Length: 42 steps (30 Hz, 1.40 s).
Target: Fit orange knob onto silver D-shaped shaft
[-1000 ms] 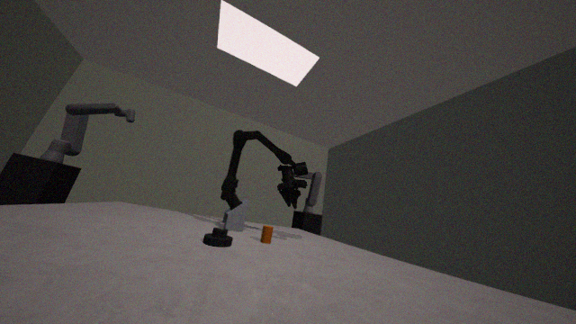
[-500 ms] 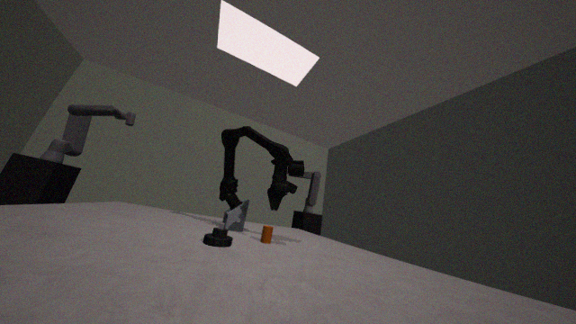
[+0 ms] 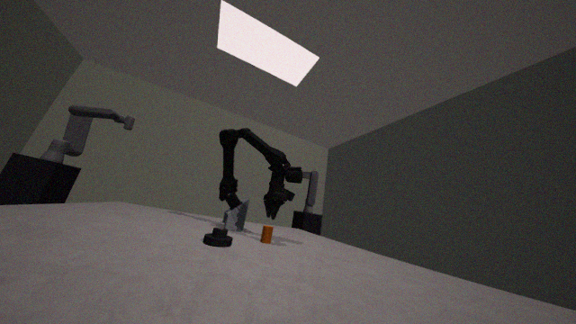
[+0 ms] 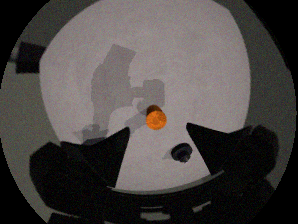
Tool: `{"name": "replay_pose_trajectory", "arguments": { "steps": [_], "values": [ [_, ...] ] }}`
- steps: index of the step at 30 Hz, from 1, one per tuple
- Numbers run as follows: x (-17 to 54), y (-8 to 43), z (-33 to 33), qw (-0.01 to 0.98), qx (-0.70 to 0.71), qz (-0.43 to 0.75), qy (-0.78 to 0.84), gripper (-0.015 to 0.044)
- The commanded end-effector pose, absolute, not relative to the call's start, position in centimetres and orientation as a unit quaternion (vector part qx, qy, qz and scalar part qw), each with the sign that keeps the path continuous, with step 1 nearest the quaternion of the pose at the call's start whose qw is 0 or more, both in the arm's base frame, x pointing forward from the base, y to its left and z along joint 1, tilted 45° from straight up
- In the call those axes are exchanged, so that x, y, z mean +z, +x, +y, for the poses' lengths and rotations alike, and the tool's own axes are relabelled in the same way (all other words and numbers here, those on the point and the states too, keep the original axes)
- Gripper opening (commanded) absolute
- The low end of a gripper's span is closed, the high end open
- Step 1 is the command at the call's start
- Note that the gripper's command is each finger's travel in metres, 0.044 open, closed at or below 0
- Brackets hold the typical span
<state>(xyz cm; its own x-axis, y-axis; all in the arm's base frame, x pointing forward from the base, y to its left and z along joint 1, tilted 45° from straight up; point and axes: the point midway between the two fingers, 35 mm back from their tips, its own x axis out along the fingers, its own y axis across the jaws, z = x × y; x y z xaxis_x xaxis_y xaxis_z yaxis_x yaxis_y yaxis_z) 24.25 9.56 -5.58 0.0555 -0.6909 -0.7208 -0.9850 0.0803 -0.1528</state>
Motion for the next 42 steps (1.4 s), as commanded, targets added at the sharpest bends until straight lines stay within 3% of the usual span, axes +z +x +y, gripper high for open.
{"name": "replay_pose_trajectory", "arguments": {
  "steps": [1,42],
  "values": [
    [-6.6,24.2,8.4,0.334,0.217,0.653,-0.644,0.0440],
    [-10.8,24.7,4.1,0.334,0.216,0.653,-0.645,0.0440]
  ]
}}
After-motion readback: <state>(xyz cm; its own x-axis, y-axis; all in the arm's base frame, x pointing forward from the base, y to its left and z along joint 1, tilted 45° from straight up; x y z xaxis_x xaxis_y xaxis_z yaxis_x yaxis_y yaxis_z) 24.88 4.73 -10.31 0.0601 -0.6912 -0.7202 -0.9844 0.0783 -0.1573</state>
